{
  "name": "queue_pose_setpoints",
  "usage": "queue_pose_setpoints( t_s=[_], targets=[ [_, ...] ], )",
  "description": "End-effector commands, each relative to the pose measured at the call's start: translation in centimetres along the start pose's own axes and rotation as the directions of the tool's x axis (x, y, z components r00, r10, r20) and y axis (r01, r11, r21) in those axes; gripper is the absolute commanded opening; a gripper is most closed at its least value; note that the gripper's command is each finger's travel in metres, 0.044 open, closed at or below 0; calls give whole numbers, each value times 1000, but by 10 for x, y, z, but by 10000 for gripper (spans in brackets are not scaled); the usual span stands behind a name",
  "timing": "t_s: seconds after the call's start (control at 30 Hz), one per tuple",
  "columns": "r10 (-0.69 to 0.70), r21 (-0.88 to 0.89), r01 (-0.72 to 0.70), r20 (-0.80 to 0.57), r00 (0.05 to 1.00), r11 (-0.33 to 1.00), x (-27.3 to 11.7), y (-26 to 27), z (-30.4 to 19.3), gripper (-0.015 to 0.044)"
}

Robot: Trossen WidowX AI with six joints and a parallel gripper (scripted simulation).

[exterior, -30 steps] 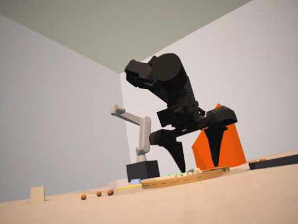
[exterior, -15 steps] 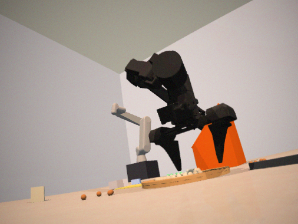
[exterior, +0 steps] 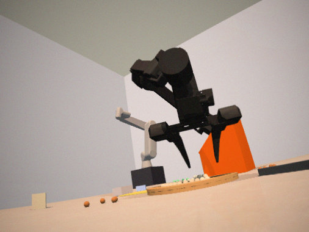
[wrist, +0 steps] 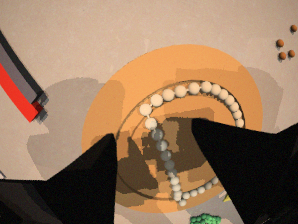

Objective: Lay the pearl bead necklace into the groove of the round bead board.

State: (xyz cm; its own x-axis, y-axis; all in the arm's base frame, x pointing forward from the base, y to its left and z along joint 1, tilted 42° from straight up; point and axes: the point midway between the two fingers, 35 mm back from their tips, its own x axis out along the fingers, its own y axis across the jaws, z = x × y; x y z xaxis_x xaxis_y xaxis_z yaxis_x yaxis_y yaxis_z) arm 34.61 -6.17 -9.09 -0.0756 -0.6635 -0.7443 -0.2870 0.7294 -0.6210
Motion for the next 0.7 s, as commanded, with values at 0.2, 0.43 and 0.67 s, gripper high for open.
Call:
queue_pose_setpoints(
  t_s=[0.2, 0.43, 0.67],
  targets=[
    [3, -278, 0, 10, 1000, 961, -15, -1, -4, 120],
    [3, -278, 0, 10, 1000, 961, -6, -1, -4, 120],
    [1, -268, 3, 16, 1000, 963, -7, -2, -2, 120]
  ],
)
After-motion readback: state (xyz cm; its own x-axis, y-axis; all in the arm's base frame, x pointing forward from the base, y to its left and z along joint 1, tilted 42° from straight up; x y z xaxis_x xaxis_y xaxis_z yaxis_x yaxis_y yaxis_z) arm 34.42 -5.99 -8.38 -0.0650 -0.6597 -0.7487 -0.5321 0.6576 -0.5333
